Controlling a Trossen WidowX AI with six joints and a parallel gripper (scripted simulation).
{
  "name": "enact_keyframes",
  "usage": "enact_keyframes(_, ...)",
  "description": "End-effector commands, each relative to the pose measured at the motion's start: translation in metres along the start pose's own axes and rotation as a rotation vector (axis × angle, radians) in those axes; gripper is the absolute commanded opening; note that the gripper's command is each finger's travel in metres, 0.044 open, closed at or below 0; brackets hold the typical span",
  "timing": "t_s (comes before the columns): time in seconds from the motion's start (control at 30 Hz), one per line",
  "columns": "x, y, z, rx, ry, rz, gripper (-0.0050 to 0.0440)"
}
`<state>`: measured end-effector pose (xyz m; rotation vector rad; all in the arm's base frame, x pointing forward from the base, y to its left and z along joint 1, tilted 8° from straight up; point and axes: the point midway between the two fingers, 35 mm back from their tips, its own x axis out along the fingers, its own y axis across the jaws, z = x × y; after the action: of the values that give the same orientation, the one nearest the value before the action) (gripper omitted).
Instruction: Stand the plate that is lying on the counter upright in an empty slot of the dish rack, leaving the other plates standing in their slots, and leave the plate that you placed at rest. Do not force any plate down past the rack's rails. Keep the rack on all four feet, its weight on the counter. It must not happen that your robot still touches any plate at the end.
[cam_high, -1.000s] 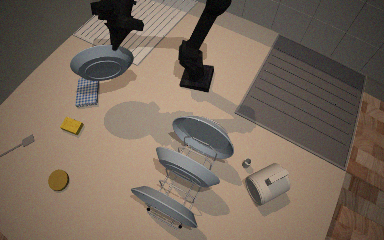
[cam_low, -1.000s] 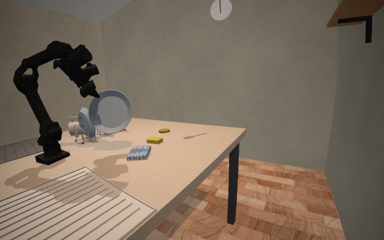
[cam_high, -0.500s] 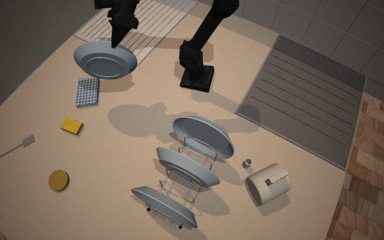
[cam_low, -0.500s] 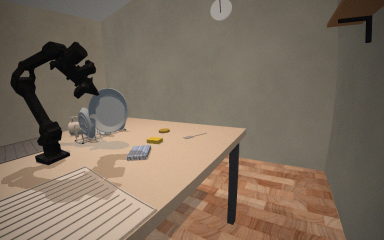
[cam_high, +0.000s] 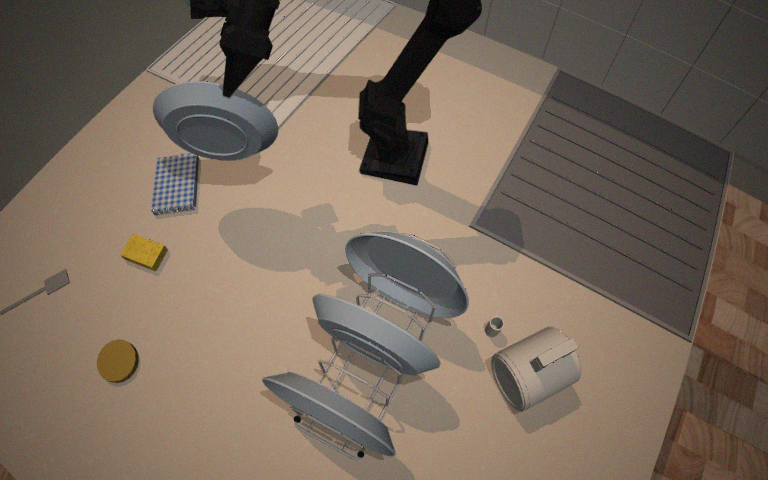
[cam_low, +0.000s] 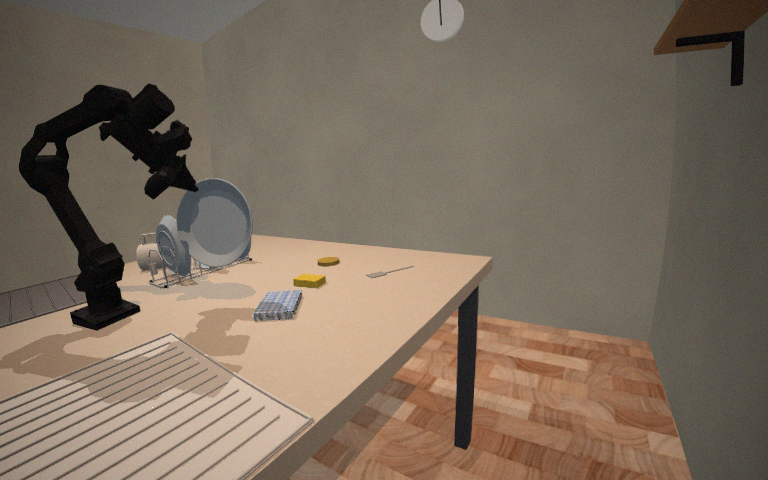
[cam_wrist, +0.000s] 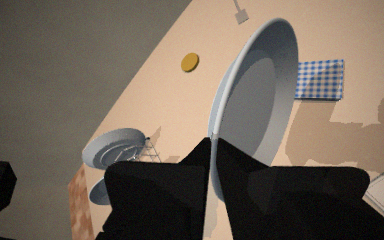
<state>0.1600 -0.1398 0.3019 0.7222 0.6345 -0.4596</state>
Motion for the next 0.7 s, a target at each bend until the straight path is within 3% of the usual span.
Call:
enact_keyframes(0.0, -0.0032, 0.0053, -0.0004, 0.077, -0.042, -0.019, 0.0000)
enact_keyframes(0.47, -0.0057, 0.0095, -0.0014, 0.463, -0.166, -0.055, 0.0000)
enact_keyframes(0.67, -0.0059, 0.0098, -0.0013, 0.484, -0.174, -0.054, 0.0000)
